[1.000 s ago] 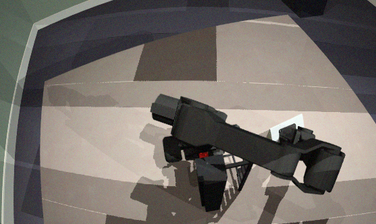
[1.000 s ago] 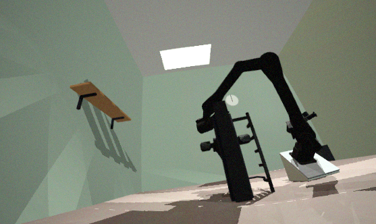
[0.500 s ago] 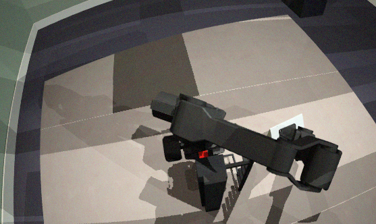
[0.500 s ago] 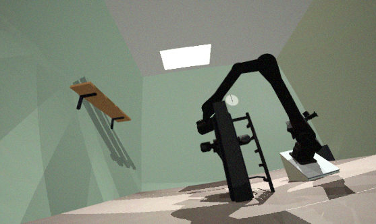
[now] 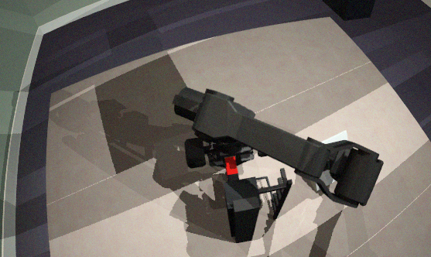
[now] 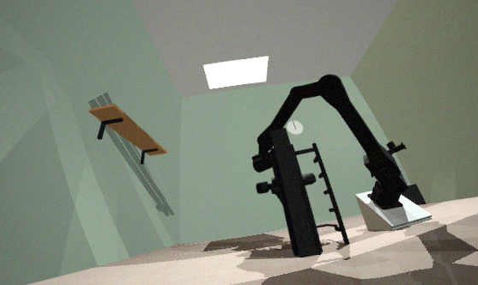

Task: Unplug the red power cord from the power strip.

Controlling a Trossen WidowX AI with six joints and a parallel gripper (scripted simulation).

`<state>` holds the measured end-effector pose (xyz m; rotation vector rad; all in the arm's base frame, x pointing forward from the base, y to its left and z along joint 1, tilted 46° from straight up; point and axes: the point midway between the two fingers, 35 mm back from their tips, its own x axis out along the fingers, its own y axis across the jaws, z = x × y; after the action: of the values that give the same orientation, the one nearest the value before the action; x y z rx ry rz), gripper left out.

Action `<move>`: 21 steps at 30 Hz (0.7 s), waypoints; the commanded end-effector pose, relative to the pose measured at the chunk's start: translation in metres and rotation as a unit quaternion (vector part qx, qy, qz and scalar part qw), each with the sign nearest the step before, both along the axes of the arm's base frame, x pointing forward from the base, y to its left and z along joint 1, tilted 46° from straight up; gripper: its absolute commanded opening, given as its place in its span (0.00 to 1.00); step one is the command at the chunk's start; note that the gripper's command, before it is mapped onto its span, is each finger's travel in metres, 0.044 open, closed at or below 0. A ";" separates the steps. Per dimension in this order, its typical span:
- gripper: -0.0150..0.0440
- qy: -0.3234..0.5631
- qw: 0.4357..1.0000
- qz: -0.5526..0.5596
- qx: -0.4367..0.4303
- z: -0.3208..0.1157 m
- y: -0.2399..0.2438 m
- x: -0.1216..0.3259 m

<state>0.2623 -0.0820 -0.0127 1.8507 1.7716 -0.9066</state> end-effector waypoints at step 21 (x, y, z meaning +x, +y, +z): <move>1.00 0.000 1.000 0.005 0.000 -0.031 -0.045 -0.007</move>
<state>0.2592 -0.1168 -0.0340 1.8490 1.7646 -0.9063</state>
